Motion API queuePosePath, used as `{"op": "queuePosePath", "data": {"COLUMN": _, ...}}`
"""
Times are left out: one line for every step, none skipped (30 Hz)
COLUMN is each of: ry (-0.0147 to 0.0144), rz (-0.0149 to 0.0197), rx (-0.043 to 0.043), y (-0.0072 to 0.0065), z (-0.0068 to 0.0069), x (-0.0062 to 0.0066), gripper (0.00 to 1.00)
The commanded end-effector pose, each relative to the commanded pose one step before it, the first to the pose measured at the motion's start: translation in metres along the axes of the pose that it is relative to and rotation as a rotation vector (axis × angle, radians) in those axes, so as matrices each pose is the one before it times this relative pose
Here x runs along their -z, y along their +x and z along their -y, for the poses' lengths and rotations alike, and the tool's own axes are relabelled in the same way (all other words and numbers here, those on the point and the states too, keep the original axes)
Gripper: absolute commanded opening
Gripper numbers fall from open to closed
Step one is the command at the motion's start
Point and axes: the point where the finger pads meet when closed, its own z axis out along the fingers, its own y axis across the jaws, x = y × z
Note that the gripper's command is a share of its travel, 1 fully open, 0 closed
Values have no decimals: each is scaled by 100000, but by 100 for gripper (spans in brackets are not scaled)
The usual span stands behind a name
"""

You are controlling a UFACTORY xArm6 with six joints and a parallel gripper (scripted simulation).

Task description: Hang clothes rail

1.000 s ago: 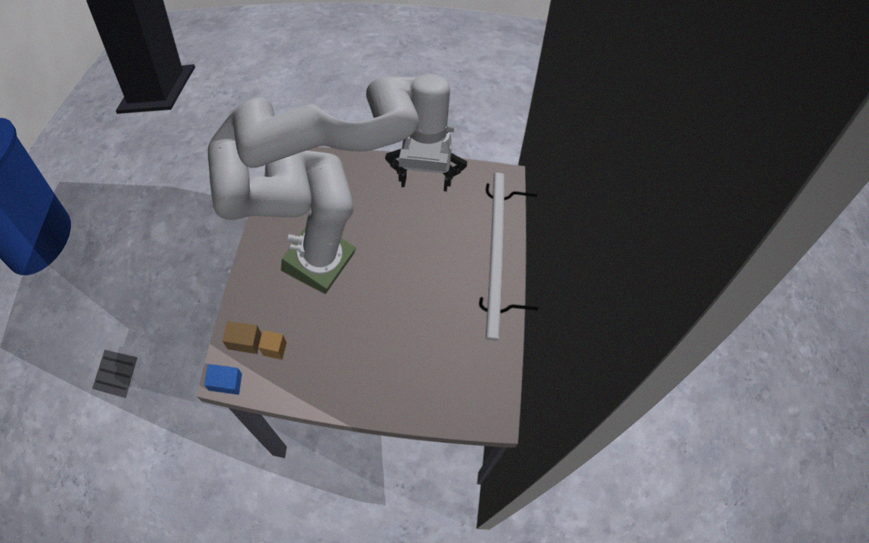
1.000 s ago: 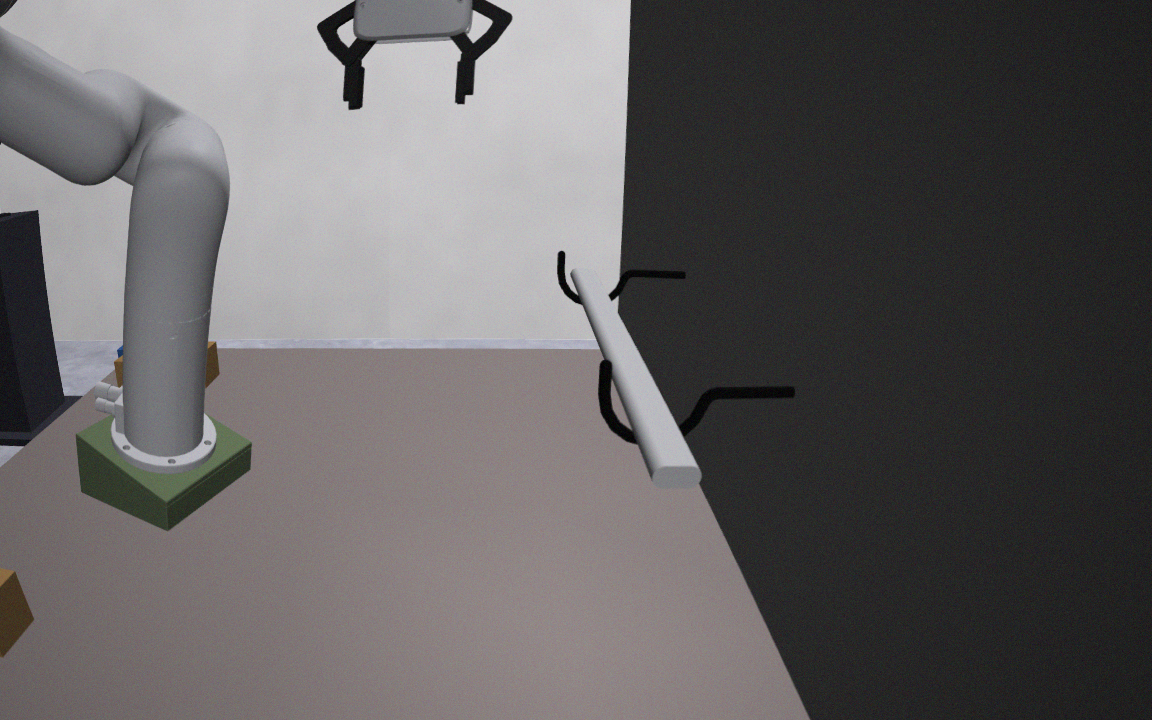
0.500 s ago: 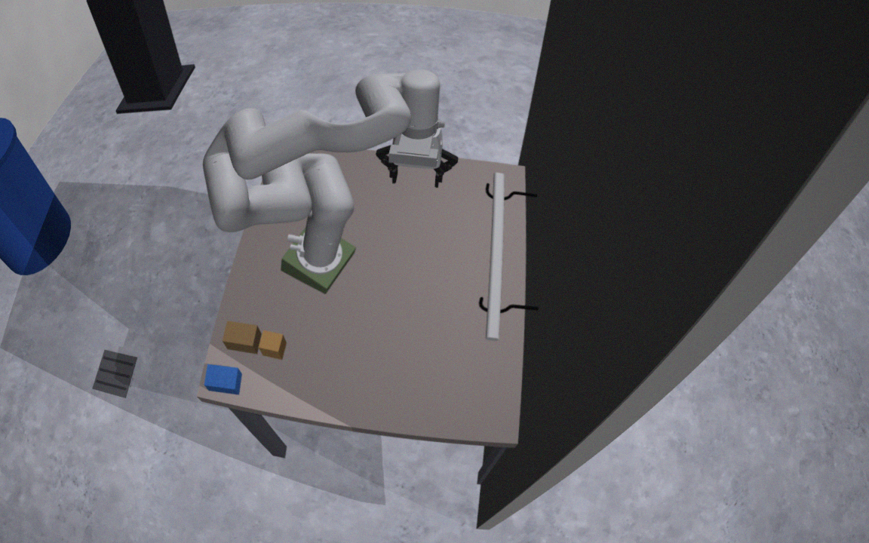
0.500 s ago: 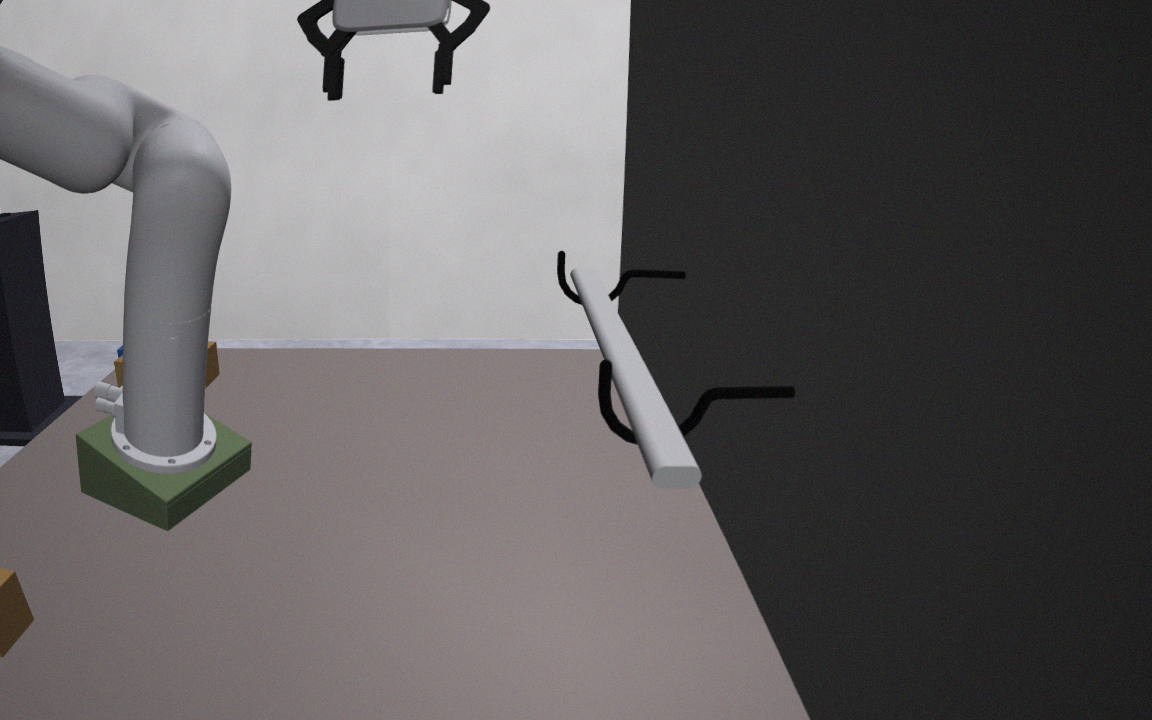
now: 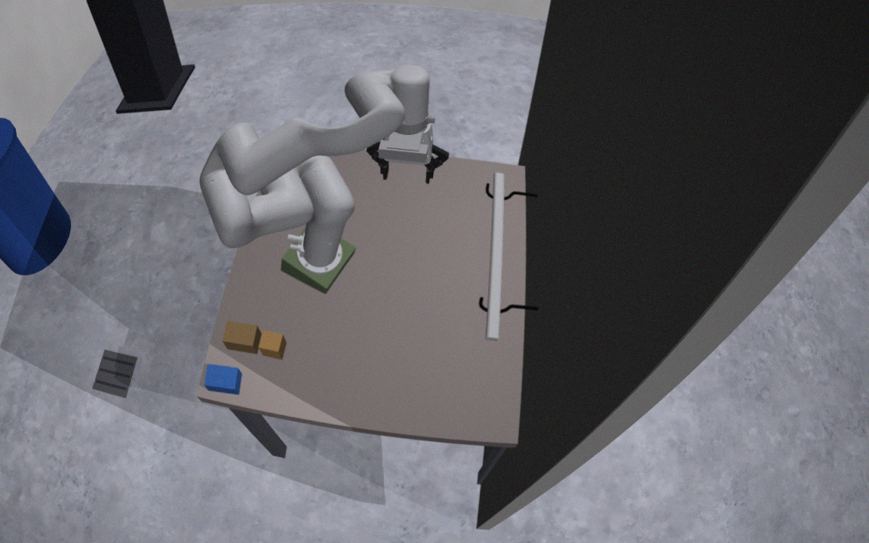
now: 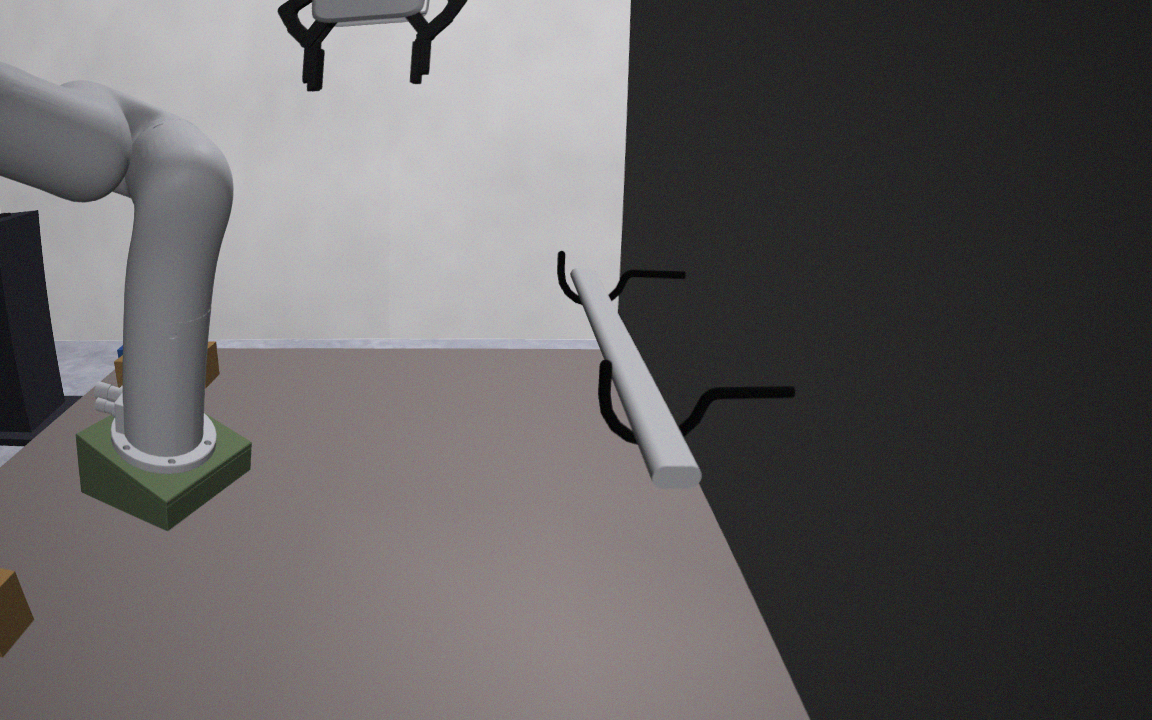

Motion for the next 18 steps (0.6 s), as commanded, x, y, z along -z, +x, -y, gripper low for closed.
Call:
{"op": "queuePosePath", "data": {"ry": 304, "rz": 15, "rx": -38, "y": -34, "z": -562, "x": 400, "gripper": 100}}
{"op": "queuePosePath", "data": {"ry": -4, "rz": 1, "rx": 0, "y": 0, "z": -148, "x": 76, "gripper": 100}}
{"op": "queuePosePath", "data": {"ry": -4, "rz": 1, "rx": 0, "y": 0, "z": -148, "x": 76, "gripper": 100}}
{"op": "queuePosePath", "data": {"ry": -4, "rz": 1, "rx": 0, "y": 0, "z": -148, "x": 76, "gripper": 100}}
{"op": "queuePosePath", "data": {"ry": -4, "rz": 1, "rx": 0, "y": 0, "z": -148, "x": 76, "gripper": 100}}
{"op": "queuePosePath", "data": {"ry": -4, "rz": 1, "rx": 0, "y": 0, "z": -148, "x": 76, "gripper": 100}}
{"op": "queuePosePath", "data": {"ry": -4, "rz": 1, "rx": 0, "y": 0, "z": -148, "x": 75, "gripper": 100}}
{"op": "queuePosePath", "data": {"ry": -4, "rz": 0, "rx": 0, "y": -3, "z": -152, "x": 77, "gripper": 100}}
{"op": "queuePosePath", "data": {"ry": -4, "rz": 1, "rx": 0, "y": 0, "z": -148, "x": 76, "gripper": 100}}
{"op": "queuePosePath", "data": {"ry": -5, "rz": 1, "rx": 0, "y": 0, "z": -148, "x": 76, "gripper": 100}}
{"op": "queuePosePath", "data": {"ry": -5, "rz": 1, "rx": 0, "y": 0, "z": -148, "x": 75, "gripper": 100}}
{"op": "queuePosePath", "data": {"ry": -5, "rz": 1, "rx": 0, "y": 0, "z": -148, "x": 75, "gripper": 100}}
{"op": "queuePosePath", "data": {"ry": 0, "rz": 0, "rx": 0, "y": 0, "z": 0, "x": 0, "gripper": 100}}
{"op": "queuePosePath", "data": {"ry": 0, "rz": 0, "rx": 0, "y": 0, "z": 0, "x": 0, "gripper": 100}}
{"op": "queuePosePath", "data": {"ry": -4, "rz": 0, "rx": 0, "y": -1, "z": -150, "x": 76, "gripper": 100}}
{"op": "queuePosePath", "data": {"ry": -5, "rz": 1, "rx": 0, "y": 0, "z": -147, "x": 75, "gripper": 100}}
{"op": "queuePosePath", "data": {"ry": -4, "rz": 1, "rx": 0, "y": 0, "z": -115, "x": 59, "gripper": 100}}
{"op": "queuePosePath", "data": {"ry": 0, "rz": 0, "rx": 0, "y": -1, "z": -1, "x": 0, "gripper": 100}}
